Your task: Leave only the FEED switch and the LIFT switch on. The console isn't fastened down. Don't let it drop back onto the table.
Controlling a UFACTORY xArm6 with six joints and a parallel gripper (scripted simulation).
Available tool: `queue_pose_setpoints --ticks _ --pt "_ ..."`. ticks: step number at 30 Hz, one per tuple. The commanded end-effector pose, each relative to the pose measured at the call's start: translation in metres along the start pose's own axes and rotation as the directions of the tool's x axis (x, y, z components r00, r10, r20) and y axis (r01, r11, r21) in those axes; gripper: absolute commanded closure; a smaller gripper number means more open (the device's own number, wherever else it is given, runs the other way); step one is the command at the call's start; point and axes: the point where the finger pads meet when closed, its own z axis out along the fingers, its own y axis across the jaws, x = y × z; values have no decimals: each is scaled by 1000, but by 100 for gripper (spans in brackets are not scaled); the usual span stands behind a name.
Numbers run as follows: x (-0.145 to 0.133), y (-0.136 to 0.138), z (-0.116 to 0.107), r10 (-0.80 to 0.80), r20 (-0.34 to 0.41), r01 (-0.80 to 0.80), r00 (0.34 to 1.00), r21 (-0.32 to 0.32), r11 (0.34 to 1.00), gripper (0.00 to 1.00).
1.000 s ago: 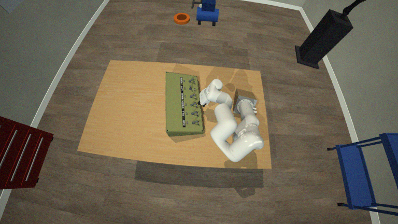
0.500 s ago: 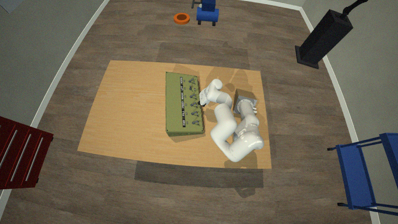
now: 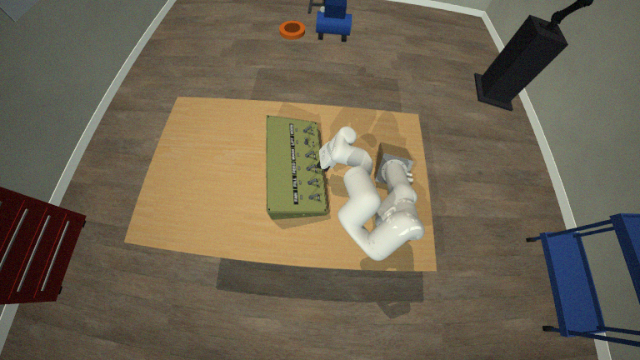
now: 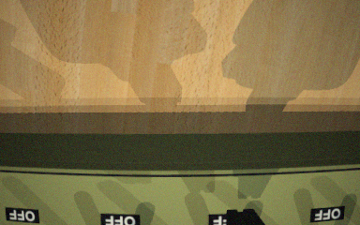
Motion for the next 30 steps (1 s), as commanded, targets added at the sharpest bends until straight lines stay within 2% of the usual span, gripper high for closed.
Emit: queue_pose_setpoints --ticks 1,30 --pt "-3 0 -1 -1 1 1 1000 2 1000 100" --pt "-27 0 -1 -1 1 1 1000 2 1000 100"
